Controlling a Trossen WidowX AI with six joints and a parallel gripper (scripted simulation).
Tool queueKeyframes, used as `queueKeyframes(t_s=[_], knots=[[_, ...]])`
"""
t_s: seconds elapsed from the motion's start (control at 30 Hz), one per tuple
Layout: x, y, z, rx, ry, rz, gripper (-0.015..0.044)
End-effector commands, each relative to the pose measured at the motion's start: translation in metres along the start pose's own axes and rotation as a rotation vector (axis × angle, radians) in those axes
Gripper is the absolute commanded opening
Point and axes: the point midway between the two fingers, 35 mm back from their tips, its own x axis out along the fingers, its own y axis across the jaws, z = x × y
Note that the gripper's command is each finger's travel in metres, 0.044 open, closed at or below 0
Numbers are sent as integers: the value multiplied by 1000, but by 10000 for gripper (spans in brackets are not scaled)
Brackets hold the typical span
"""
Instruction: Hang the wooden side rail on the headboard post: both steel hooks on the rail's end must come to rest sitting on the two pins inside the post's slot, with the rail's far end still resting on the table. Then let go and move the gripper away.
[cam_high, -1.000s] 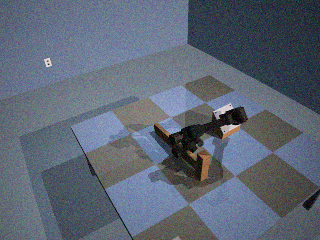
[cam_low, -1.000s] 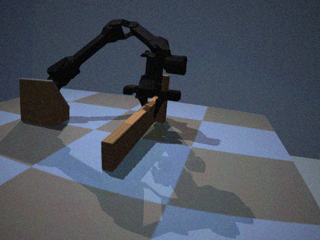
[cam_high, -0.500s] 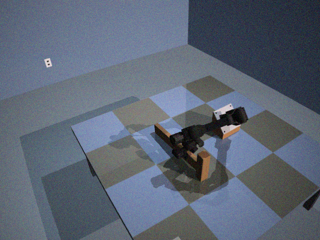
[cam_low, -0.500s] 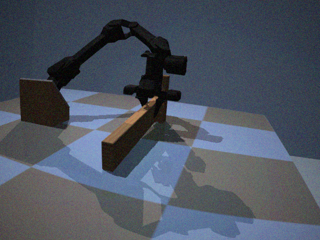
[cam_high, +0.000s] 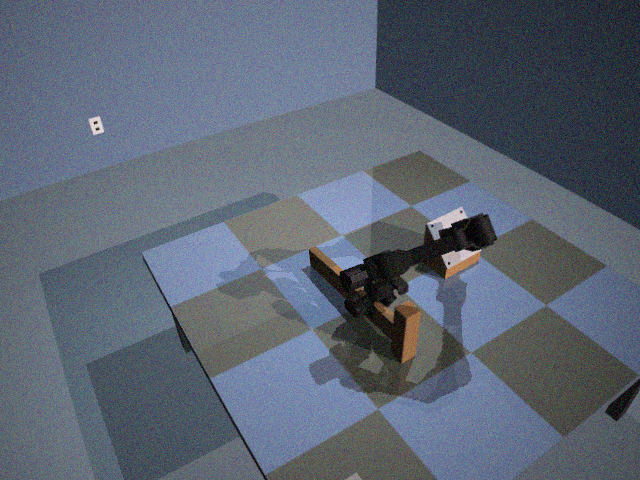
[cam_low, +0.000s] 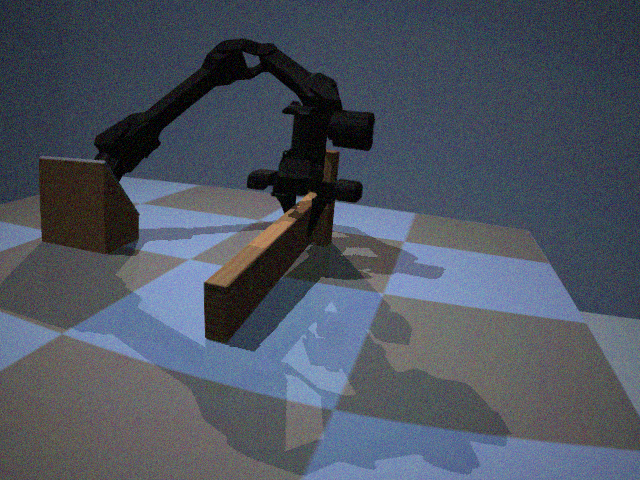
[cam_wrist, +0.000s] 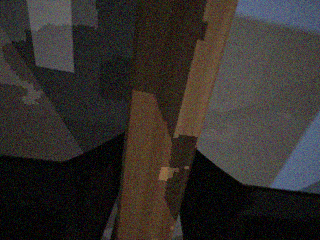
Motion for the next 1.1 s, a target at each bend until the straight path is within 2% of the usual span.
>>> queueKeyframes(t_s=[0.0,1.07], knots=[[-3,1,-2,2,2,9,0],[0,2,-3,2,3,9,0]])
